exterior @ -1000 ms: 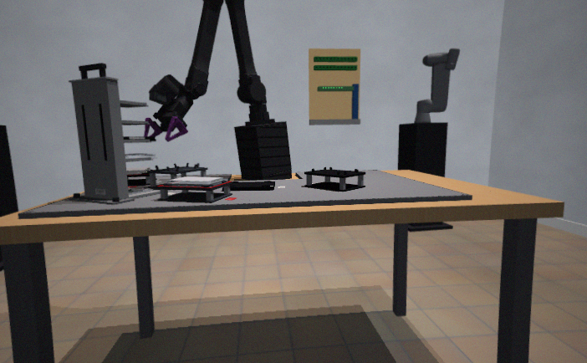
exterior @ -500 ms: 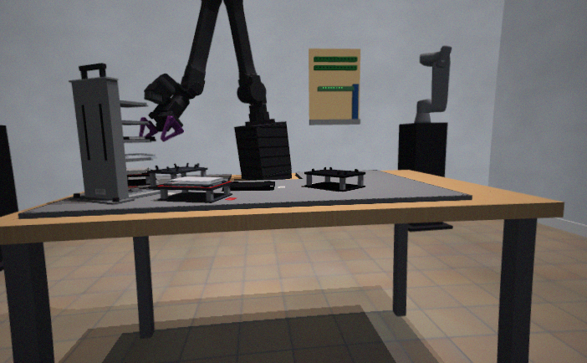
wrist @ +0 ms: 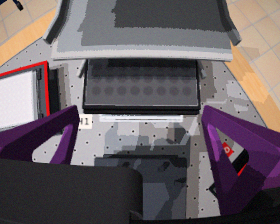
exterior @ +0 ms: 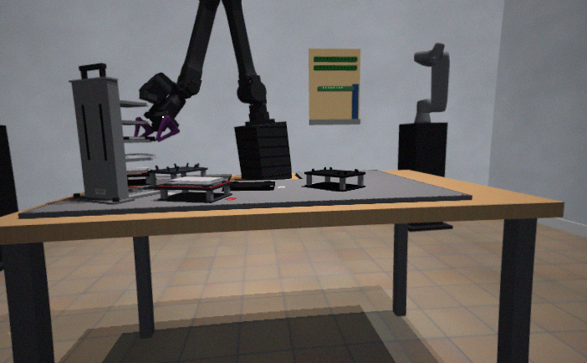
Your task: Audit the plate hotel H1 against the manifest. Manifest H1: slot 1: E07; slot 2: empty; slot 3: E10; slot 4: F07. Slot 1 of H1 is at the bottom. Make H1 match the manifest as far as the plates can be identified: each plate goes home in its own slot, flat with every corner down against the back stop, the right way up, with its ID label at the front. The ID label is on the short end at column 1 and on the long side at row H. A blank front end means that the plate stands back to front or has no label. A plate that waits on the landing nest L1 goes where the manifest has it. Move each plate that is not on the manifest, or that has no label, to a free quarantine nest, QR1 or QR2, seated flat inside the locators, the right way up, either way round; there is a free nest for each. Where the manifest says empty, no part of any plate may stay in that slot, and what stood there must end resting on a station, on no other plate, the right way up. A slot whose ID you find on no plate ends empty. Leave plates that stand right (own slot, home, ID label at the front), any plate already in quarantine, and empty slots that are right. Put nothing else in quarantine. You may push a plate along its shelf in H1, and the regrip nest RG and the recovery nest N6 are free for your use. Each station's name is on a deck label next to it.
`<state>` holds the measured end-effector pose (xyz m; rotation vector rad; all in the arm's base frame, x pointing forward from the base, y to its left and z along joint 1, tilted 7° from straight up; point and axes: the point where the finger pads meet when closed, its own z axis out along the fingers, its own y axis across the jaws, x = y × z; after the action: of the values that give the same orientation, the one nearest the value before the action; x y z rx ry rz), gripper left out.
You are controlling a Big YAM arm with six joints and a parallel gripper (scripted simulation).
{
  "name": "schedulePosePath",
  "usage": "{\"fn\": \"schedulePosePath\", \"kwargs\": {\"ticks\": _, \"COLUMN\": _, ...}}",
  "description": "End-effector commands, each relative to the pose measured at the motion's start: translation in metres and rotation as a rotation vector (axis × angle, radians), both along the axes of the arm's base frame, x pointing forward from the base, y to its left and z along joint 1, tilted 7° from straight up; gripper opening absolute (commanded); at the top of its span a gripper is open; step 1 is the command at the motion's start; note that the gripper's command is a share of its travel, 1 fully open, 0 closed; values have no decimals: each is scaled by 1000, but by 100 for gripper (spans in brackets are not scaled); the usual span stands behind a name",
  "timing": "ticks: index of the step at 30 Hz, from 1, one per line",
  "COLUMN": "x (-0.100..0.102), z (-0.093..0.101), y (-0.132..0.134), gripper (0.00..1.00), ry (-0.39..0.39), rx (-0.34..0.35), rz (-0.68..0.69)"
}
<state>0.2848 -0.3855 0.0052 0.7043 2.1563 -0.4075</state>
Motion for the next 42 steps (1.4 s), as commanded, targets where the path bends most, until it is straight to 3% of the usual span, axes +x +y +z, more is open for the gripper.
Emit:
{"fn": "schedulePosePath", "kwargs": {"ticks": 1, "x": 11, "z": 10, "y": -14, "gripper": 100, "ry": -17, "rx": -12, "rz": -7}}
{"fn": "schedulePosePath", "kwargs": {"ticks": 8, "x": 21, "z": 10, "y": -18, "gripper": 100, "ry": -16, "rx": -10, "rz": -2}}
{"fn": "schedulePosePath", "kwargs": {"ticks": 13, "x": 16, "z": 15, "y": -18, "gripper": 100, "ry": -20, "rx": -29, "rz": -3}}
{"fn": "schedulePosePath", "kwargs": {"ticks": 14, "x": 16, "z": 15, "y": -18, "gripper": 86, "ry": -20, "rx": -29, "rz": -3}}
{"fn": "schedulePosePath", "kwargs": {"ticks": 40, "x": 20, "z": 20, "y": -23, "gripper": 86, "ry": -28, "rx": -26, "rz": -10}}
{"fn": "schedulePosePath", "kwargs": {"ticks": 42, "x": 7, "z": 17, "y": -13, "gripper": 86, "ry": -23, "rx": -22, "rz": -15}}
